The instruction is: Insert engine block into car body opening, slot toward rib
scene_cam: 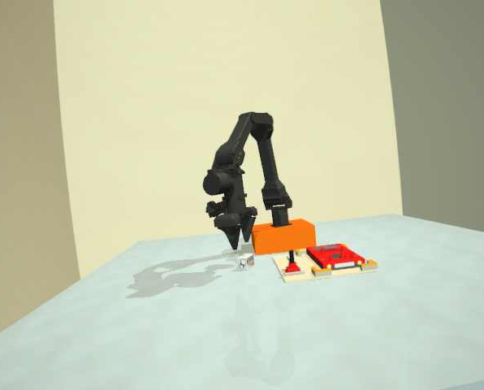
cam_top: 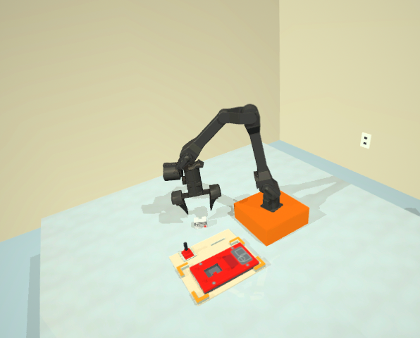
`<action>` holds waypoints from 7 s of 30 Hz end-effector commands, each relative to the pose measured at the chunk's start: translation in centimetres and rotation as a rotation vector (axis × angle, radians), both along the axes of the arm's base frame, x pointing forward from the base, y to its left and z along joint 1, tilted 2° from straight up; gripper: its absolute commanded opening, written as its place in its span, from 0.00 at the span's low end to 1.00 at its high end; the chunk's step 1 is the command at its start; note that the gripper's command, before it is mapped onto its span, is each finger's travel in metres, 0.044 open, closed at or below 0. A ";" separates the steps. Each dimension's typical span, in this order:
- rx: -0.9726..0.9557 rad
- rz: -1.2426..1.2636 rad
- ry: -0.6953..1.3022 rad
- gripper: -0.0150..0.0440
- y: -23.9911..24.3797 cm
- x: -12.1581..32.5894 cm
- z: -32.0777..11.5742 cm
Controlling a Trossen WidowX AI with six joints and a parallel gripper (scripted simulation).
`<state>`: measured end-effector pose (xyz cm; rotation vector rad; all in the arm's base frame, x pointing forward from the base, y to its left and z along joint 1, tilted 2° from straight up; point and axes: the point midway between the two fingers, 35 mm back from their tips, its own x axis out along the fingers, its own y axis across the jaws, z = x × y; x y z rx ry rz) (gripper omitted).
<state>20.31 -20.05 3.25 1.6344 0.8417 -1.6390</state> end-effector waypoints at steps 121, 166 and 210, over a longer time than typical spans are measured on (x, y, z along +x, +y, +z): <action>0.001 -0.073 -0.023 0.25 1.1 0.7 6.0; 0.663 -0.051 -0.517 0.25 -0.9 -1.2 2.7; 0.664 -0.052 -0.516 0.25 -1.2 -1.2 -5.5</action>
